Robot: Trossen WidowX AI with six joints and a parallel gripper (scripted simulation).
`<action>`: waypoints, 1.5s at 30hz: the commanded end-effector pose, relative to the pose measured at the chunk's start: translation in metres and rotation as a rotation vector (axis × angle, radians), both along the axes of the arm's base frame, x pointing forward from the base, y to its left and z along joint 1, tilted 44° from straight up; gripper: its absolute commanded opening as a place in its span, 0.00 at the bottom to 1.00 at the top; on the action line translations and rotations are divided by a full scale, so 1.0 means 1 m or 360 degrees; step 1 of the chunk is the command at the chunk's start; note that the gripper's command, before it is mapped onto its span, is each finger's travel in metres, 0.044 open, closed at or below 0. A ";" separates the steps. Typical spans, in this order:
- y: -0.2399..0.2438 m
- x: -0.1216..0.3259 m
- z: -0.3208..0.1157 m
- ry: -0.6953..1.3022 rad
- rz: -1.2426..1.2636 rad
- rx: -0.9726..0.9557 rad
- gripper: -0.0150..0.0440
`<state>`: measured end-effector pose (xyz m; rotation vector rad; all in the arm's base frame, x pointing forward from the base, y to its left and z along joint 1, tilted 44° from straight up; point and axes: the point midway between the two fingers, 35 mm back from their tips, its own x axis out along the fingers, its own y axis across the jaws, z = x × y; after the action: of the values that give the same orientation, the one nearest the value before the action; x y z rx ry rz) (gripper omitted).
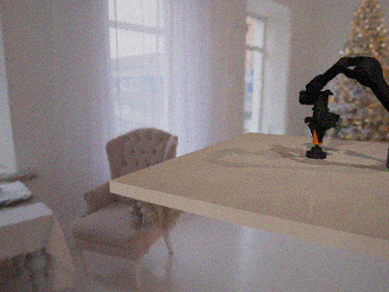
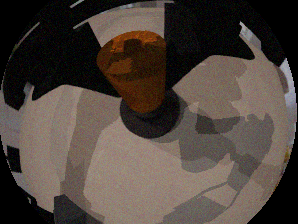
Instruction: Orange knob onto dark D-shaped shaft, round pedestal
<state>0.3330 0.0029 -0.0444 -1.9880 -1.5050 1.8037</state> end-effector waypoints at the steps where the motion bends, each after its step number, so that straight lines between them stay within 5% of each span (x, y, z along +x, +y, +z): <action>1: 0.000 -0.002 0.000 0.0007 0.0001 0.0001 0.25; 45: -0.005 -0.002 0.005 0.0069 -0.0066 -0.0015 0.25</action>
<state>0.3297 0.0015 -0.0415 -1.9609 -1.4800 1.8162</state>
